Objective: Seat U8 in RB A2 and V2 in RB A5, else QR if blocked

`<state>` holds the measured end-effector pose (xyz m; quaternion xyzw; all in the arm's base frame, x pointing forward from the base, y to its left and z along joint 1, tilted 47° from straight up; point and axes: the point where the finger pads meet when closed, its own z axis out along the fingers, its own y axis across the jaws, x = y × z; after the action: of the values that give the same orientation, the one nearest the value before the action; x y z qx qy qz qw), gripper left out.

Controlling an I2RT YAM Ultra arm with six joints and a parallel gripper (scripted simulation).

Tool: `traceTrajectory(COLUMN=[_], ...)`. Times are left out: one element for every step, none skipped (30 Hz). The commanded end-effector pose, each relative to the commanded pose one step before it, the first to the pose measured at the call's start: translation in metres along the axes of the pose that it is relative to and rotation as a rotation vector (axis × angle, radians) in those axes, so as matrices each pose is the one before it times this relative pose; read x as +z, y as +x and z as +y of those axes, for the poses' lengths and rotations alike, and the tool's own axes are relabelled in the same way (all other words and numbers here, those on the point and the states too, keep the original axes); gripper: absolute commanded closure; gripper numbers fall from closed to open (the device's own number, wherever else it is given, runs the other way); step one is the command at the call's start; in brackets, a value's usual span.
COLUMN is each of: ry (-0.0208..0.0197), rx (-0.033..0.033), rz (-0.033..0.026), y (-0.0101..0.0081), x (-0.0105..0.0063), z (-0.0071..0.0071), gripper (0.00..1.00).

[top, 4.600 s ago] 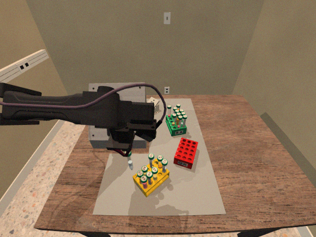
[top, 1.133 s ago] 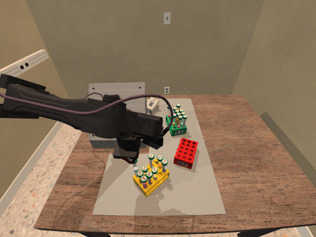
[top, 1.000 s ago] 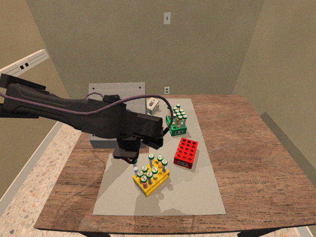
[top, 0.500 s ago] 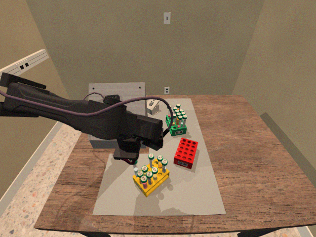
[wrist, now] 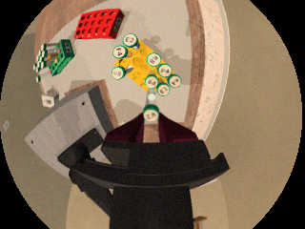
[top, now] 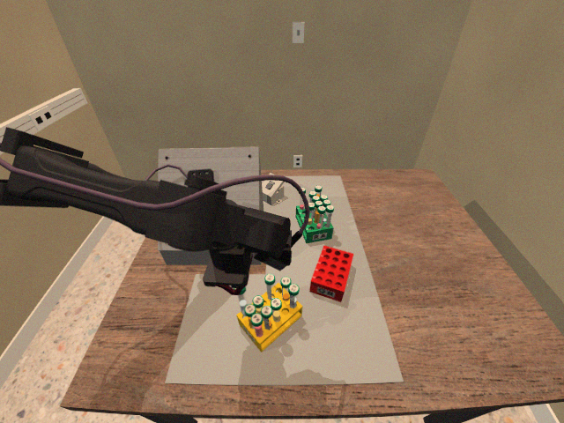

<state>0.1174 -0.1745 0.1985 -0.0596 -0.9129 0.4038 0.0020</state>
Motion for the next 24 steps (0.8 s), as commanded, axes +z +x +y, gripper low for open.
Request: traceTrajectory(ry=[-0.00837, -0.00021, 0.00000, 0.00025, 0.00016, -0.00004, -0.00018, 0.00000, 0.00024, 0.00016, 0.00000, 0.00000, -0.00075, 0.00042, 0.00048, 0.00005, 0.00008, 0.00008, 0.00008, 0.00008, 0.00008, 0.00007, 0.00007, 0.00006], rx=[-0.00017, -0.00299, -0.00046, 0.00274, 0.00155, -0.00100, -0.00272, -0.00036, 0.00253, 0.00154, 0.00000, 0.00000, -0.00999, 0.00467, 0.00532, 0.00000, 0.00000, 0.00000, 0.00000, 0.00000, 0.00000, 0.00000, 0.00000, 0.00000], rz=[-0.01390, -0.00323, -0.00051, 0.00292, 0.00165, -0.00109, -0.00294, -0.00041, 0.00271, 0.00163, 0.00000, 0.00000, -0.01078, 0.00500, 0.00570, -0.00003, -0.00004, -0.00004, -0.00004, -0.00004, -0.00005, -0.00004, -0.00004, -0.00002], y=[0.00167, -0.00071, -0.00013, 0.00065, 0.00039, -0.00024, -0.00068, -0.00013, 0.00059, 0.00037, 0.00000, 0.00000, -0.00245, 0.00109, 0.00129, 0.00004, 0.00014, 0.00012, 0.00009, 0.00006, 0.00006, 0.00002, 0.00001, -0.00002], x=[0.00216, -0.00007, 0.00027, 0.00069, 0.00053, 0.00020, -0.00003, 0.00028, 0.00067, 0.00053, 0.00000, 0.00000, -0.00085, 0.00111, 0.00120, 0.00049, 0.00048, 0.00048, 0.00048, 0.00049, 0.00054, 0.00049, 0.00049, 0.00044], z=[0.00339, 0.00044, 0.00008, -0.00039, -0.00023, 0.00013, 0.00039, 0.00006, -0.00036, -0.00023, 0.00000, 0.00000, 0.00144, -0.00065, -0.00076, -0.00001, -0.00024, -0.00023, -0.00022, -0.00021, -0.00023, -0.00018, -0.00016, -0.00011], gripper=[1.00, 1.00, 1.00, 1.00, 1.00, 1.00, 1.00, 1.00, 1.00, 1.00, 1.00, 1.00, 1.00, 1.00, 1.00, 1.00, 1.00, 1.00, 1.00, 1.00, 1.00, 1.00, 1.00, 1.00])
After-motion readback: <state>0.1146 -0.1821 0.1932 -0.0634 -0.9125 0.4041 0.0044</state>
